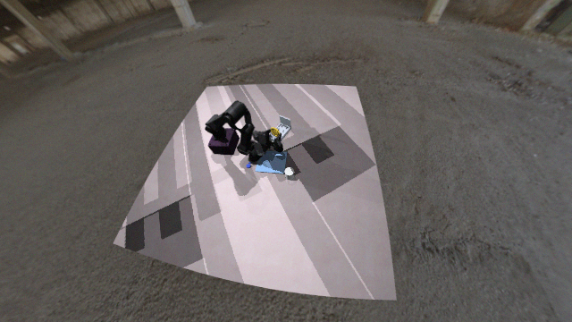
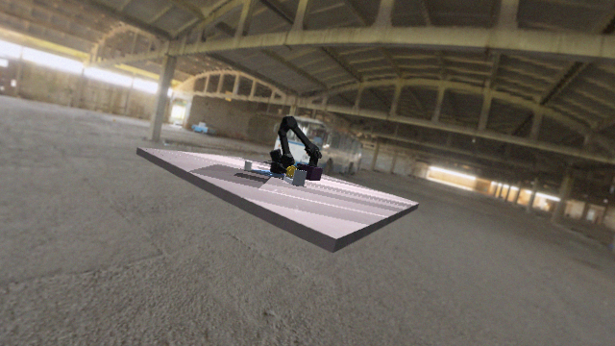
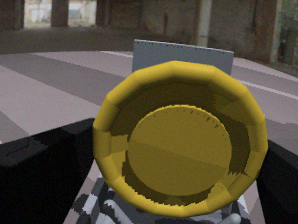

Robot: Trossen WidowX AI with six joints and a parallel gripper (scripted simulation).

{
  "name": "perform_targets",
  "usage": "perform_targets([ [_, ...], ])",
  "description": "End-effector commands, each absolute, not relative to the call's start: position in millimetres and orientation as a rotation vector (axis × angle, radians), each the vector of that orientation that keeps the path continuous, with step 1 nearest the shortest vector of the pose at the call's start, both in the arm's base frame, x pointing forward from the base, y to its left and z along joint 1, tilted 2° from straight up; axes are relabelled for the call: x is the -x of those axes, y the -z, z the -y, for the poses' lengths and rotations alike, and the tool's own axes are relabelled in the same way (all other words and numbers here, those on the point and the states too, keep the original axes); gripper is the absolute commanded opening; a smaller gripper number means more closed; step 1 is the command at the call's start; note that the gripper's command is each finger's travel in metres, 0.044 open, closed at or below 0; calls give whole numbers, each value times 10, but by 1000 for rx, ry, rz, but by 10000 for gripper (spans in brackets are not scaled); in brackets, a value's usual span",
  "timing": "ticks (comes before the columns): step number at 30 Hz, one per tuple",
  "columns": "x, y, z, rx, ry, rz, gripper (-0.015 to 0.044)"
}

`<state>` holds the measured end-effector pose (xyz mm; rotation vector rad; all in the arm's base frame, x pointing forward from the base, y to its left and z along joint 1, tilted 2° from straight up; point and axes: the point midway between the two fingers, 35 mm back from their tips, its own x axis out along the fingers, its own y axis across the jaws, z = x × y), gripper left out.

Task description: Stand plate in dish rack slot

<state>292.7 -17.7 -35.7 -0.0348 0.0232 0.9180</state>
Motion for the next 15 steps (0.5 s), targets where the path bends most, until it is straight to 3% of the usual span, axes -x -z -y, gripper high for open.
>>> perform_targets([
  [1,-2927,357,177,35,-918,-23,52],
  [14,-2927,357,177,35,-918,-23,394],
  [15,-2927,357,177,35,-918,-23,400],
])
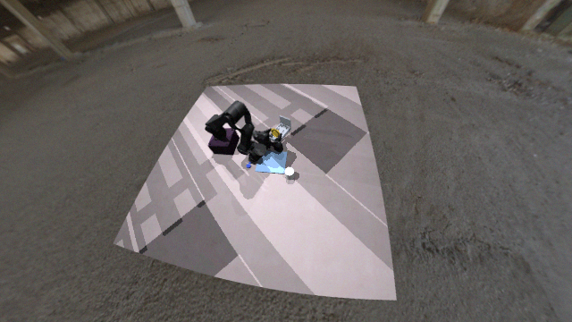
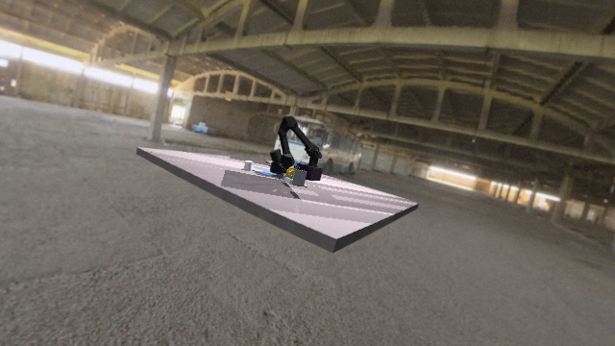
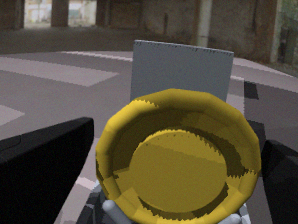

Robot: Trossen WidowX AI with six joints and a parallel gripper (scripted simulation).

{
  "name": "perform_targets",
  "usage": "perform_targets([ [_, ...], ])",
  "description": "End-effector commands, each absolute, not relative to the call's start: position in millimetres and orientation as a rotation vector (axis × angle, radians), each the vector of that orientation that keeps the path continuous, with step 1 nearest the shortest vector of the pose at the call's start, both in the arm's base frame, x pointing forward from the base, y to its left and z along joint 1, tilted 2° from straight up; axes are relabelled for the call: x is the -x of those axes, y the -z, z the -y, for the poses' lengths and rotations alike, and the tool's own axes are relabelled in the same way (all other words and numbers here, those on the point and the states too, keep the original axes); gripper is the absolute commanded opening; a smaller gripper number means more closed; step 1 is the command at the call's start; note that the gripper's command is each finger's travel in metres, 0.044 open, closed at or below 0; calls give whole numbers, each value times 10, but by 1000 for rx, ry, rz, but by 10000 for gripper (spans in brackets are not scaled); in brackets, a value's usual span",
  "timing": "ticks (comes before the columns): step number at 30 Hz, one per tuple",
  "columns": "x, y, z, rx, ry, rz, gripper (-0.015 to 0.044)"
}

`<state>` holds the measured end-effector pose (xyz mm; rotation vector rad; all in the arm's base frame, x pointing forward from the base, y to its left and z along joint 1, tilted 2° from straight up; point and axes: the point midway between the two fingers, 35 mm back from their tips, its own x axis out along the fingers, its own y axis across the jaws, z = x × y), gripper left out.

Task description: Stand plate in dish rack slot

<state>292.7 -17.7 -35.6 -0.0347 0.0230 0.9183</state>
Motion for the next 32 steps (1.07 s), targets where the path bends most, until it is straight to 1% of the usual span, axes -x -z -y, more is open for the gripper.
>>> perform_targets([
  [1,-2927,357,177,35,-918,-23,400],
  [7,-2944,300,185,35,-918,-23,400],
  [21,-3048,-803,202,39,-926,-28,400],
  [25,-3079,-813,216,30,-914,-45,400],
  [32,-3357,-791,361,-62,-785,-225,400],
])
